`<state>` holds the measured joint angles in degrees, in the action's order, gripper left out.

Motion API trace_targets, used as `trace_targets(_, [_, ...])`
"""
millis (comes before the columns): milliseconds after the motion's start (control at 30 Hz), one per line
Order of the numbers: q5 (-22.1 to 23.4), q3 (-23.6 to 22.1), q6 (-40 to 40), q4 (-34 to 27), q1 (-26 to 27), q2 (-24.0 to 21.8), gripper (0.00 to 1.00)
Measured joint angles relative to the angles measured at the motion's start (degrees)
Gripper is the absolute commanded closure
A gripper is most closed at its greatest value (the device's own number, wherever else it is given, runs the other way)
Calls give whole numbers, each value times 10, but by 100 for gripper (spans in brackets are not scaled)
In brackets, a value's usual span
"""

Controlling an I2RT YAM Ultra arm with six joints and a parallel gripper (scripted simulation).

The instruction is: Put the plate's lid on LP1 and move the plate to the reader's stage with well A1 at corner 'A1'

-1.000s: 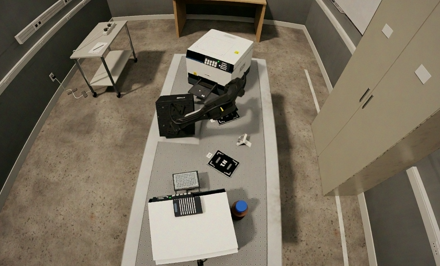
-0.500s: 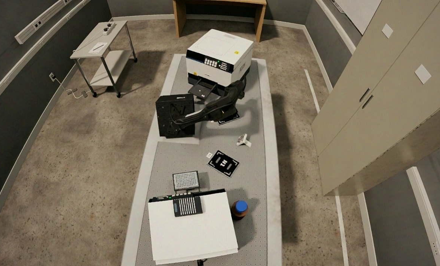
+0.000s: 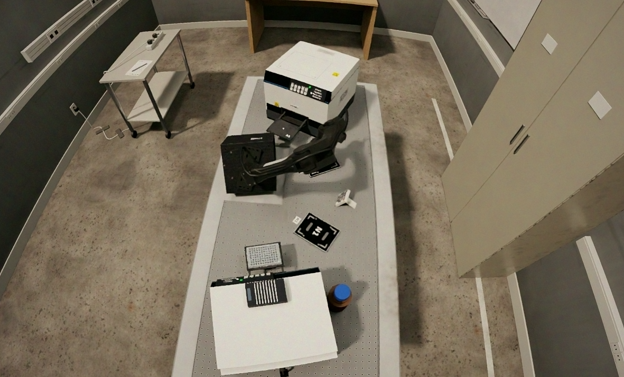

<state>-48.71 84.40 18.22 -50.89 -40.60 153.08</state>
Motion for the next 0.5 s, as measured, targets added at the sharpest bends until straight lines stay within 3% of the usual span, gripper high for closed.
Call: trace_targets(500, [-10, -19, -29, 46, 20, 9, 14])
